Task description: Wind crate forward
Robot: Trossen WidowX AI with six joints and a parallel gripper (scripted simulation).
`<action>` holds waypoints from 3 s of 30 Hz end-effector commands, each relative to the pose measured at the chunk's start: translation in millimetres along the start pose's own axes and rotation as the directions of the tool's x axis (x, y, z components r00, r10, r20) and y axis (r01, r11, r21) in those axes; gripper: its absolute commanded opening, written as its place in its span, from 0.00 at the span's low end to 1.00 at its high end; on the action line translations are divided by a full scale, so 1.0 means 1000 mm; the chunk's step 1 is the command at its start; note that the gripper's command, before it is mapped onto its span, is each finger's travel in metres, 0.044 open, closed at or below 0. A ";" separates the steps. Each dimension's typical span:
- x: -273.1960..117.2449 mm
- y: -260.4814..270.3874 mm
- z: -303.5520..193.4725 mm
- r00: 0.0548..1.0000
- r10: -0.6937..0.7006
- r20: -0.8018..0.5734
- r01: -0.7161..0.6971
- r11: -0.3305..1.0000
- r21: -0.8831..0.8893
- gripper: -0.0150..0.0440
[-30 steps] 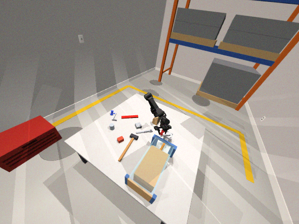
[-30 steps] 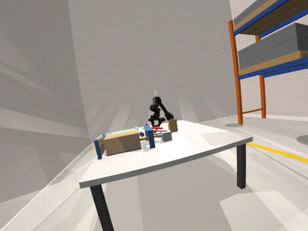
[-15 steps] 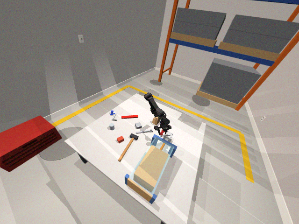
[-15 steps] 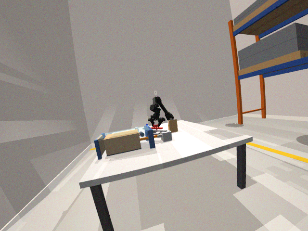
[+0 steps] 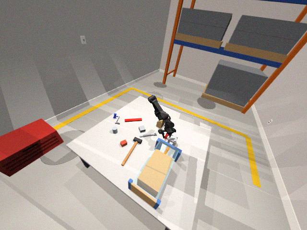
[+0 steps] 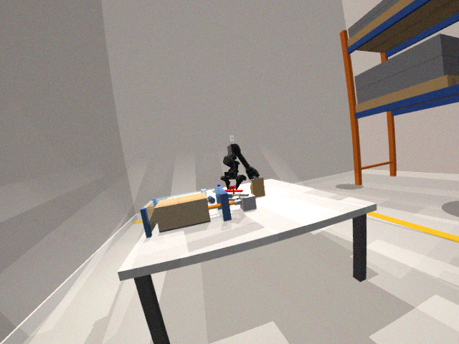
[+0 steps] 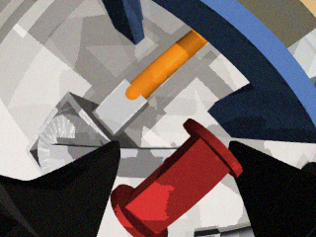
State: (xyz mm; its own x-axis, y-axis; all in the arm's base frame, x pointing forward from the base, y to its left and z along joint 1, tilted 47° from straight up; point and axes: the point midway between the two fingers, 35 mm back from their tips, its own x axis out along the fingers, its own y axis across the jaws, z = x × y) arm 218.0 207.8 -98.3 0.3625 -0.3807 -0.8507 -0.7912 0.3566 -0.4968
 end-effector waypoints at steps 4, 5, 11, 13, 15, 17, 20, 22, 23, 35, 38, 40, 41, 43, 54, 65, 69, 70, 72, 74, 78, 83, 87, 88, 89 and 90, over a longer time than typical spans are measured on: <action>0.000 0.001 0.000 1.000 0.008 -0.001 -0.008 1.000 0.000 0.25; 0.000 0.001 0.000 1.000 0.008 -0.001 -0.008 1.000 0.000 0.25; 0.000 0.001 0.000 1.000 0.008 -0.001 -0.008 1.000 0.000 0.25; 0.000 0.001 0.000 1.000 0.008 -0.001 -0.008 1.000 0.000 0.25; 0.000 0.001 0.000 1.000 0.008 -0.001 -0.008 1.000 0.000 0.25; 0.000 0.001 0.000 1.000 0.008 -0.001 -0.008 1.000 0.000 0.25; 0.000 0.001 0.000 1.000 0.008 -0.001 -0.008 1.000 0.000 0.25; 0.000 0.001 0.000 1.000 0.008 -0.001 -0.008 1.000 0.000 0.25; 0.000 0.001 0.000 1.000 0.008 -0.001 -0.008 1.000 0.000 0.25; 0.000 0.001 0.000 1.000 0.008 -0.001 -0.008 1.000 0.000 0.25; 0.000 0.001 0.000 1.000 0.008 -0.001 -0.008 1.000 0.000 0.25; 0.000 0.001 0.000 1.000 0.008 -0.001 -0.008 1.000 0.000 0.25; 0.000 0.001 0.000 1.000 0.008 -0.001 -0.008 1.000 0.000 0.25; 0.000 0.001 0.000 1.000 0.008 -0.001 -0.008 1.000 0.000 0.25; 0.000 0.001 0.000 1.000 0.008 -0.001 -0.008 1.000 0.000 0.25; 0.000 0.000 0.000 1.000 0.000 0.000 0.000 1.000 0.000 0.70; 0.000 0.000 0.000 1.000 0.000 0.000 0.000 1.000 0.000 0.88; 0.000 0.000 0.000 1.000 0.000 0.000 0.000 1.000 0.000 0.92; 0.000 0.000 0.000 1.000 0.000 0.000 0.000 1.000 0.000 1.00; 0.000 0.000 0.000 1.000 0.000 0.000 0.000 1.000 0.000 1.00; -0.005 0.000 0.003 1.000 0.000 0.000 0.000 1.000 0.000 0.91; -0.050 0.000 0.024 1.000 0.002 0.001 -0.002 1.000 0.000 0.69; -0.060 0.000 0.027 1.000 0.002 0.001 -0.002 1.000 0.000 0.51; -0.060 0.000 0.027 1.000 0.002 0.001 -0.002 1.000 0.000 0.47; -0.060 0.000 0.027 1.000 0.002 0.001 -0.002 1.000 0.000 0.42; -0.060 0.000 0.027 1.000 0.002 0.001 -0.002 1.000 0.000 0.38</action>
State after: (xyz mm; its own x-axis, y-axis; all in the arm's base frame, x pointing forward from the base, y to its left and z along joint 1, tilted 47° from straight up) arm 211.2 251.0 -56.7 0.3686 -0.3735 -0.8512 -0.7921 0.3531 -0.4979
